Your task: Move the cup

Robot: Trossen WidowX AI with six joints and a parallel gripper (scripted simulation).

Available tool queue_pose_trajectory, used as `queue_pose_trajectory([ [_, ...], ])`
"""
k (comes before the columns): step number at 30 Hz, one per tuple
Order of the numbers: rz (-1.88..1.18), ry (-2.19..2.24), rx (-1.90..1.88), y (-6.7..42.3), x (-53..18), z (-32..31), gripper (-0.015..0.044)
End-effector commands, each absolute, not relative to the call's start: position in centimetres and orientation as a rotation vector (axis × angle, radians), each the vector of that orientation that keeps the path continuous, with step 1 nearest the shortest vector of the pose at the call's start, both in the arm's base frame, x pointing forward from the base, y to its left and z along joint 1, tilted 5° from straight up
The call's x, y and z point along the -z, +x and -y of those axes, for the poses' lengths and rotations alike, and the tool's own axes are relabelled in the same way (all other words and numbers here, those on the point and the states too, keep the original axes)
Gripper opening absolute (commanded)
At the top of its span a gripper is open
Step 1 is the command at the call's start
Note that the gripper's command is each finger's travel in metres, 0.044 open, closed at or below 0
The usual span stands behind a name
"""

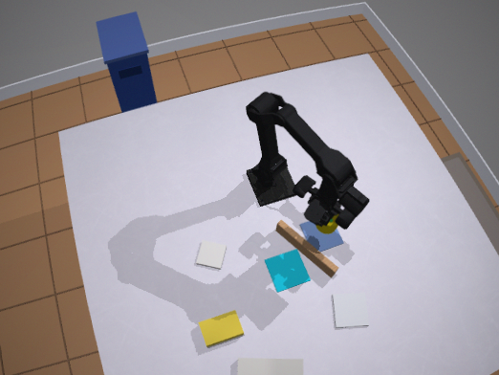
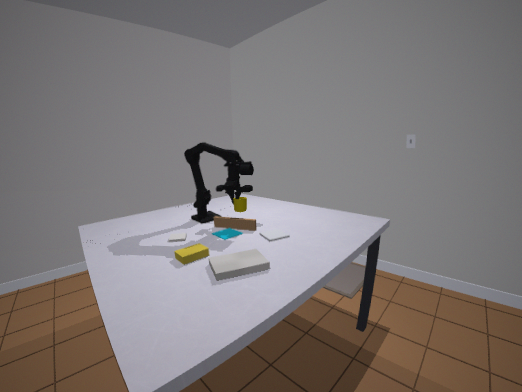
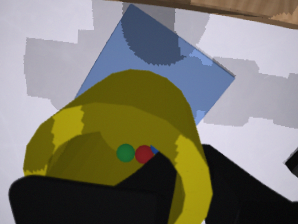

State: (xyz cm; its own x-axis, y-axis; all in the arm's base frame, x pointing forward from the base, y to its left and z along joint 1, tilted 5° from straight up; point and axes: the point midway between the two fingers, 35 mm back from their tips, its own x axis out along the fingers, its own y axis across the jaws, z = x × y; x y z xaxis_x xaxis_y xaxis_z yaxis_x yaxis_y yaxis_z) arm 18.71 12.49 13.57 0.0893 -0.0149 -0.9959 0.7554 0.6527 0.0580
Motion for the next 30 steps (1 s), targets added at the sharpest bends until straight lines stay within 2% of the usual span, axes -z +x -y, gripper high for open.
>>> queue_pose_trajectory([
  [1, -1.368, 0.688, 0.644, 18.58, -14.72, -12.51, 0.0],
  [30, -1.37, 0.685, 0.642, 19.34, -14.52, -11.66, 0.0],
])
